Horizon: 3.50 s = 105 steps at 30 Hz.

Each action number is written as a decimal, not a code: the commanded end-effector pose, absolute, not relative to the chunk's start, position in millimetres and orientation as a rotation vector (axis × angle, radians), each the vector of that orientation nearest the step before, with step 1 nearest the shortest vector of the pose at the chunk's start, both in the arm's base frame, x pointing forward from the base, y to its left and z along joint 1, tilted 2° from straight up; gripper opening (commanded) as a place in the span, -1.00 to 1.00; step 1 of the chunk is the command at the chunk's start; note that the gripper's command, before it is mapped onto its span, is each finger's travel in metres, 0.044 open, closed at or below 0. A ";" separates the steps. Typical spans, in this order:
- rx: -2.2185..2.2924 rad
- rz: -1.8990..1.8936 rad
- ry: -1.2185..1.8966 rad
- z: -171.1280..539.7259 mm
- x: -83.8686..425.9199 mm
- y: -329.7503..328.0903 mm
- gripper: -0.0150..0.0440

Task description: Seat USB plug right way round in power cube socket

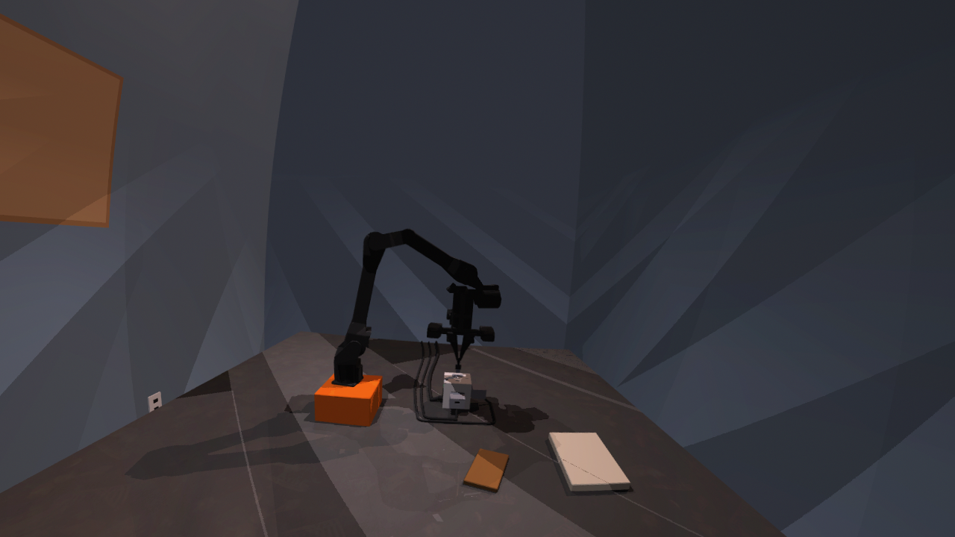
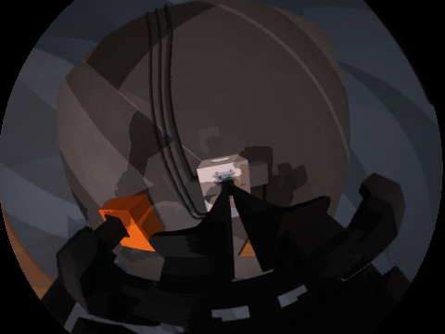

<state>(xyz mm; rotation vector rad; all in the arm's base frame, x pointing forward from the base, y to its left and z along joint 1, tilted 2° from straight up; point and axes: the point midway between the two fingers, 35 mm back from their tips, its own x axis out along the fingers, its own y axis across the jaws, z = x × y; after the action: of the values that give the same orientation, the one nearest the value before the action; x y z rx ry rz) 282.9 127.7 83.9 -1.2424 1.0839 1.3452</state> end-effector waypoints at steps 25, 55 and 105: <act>-1.239 1.356 1.073 80.2 282.6 128.7 -0.49; -1.239 1.356 1.073 76.5 282.6 128.7 -0.49; -1.239 1.356 1.073 70.5 282.6 128.7 -0.49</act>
<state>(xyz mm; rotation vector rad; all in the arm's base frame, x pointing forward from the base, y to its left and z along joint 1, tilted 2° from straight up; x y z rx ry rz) 282.8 128.3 71.3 -1.2376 1.0780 1.3497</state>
